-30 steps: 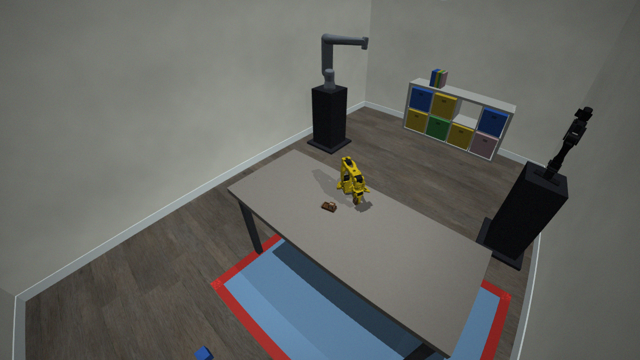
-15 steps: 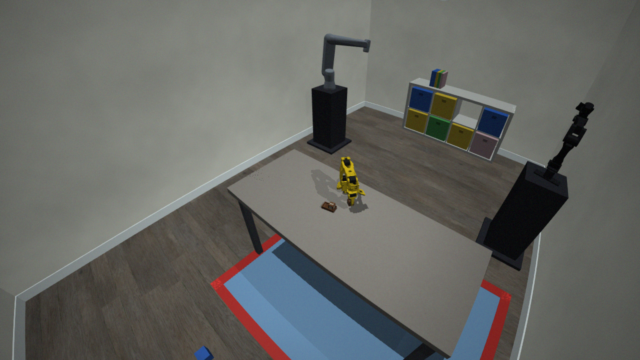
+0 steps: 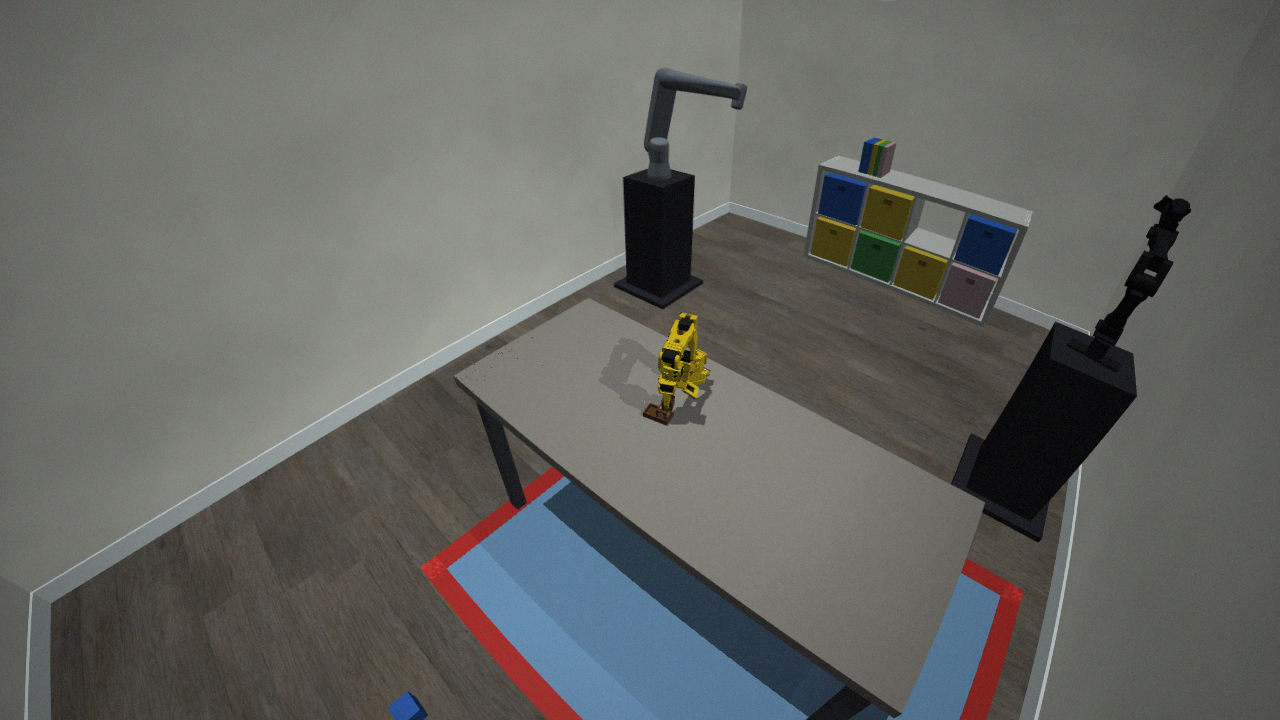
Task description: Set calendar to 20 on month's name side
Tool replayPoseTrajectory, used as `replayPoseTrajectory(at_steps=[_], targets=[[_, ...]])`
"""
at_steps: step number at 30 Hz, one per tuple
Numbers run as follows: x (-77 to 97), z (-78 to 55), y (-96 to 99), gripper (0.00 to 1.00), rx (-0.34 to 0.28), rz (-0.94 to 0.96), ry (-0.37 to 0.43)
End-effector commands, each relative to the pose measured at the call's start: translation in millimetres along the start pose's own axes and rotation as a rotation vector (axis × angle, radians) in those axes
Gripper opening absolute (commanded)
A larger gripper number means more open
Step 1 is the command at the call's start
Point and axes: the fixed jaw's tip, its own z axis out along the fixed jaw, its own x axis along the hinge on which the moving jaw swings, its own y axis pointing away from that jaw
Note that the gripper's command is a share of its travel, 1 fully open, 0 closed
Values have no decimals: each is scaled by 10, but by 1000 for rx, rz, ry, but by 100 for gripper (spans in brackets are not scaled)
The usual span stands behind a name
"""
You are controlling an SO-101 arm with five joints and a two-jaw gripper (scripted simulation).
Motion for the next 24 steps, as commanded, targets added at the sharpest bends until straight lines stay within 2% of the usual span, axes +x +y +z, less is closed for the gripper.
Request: replayPoseTrajectory(at_steps=[1,5,9,24], targets=[[153,-99,-67,0,59,83,4],[320,-97,-29,0,59,181,4],[412,-97,-1,0,59,237,3],[451,-141,-7,0,71,264,6]])
